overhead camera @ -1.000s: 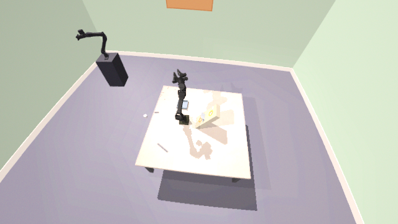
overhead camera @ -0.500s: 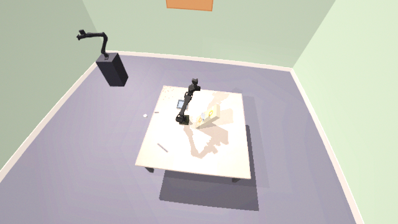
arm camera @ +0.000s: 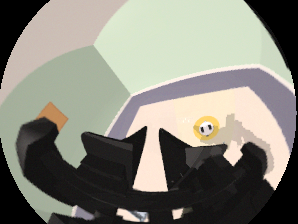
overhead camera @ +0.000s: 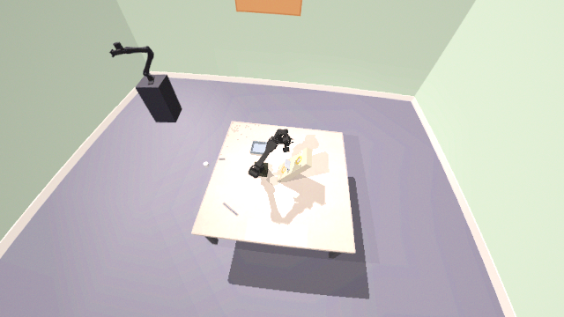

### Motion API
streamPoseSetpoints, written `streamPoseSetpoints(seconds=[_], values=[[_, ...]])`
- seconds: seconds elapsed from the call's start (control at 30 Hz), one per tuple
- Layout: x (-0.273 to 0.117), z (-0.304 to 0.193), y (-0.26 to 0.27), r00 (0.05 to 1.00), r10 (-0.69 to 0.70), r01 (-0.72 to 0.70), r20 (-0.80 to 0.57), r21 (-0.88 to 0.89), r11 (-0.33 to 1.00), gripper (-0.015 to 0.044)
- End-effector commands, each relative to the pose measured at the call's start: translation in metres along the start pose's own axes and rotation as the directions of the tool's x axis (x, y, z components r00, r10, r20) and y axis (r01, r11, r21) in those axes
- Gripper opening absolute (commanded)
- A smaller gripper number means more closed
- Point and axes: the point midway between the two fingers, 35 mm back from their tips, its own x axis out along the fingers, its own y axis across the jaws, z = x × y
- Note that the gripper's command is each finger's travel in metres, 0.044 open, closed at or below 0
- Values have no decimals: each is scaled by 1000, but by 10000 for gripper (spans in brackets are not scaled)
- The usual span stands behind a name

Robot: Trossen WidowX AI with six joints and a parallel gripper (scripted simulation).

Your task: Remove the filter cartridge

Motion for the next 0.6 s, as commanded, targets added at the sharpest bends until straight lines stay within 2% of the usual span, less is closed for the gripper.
streamPoseSetpoints(seconds=[0.0, 0.13, 0.57], values=[[8, -15, -75, 951, -307, 298, 41, -387, 873, 90], [5, -21, -119, 875, -476, 424, 87, -613, 667, 90], [5, -21, -121, 871, -484, 428, 89, -622, 655, 90]])
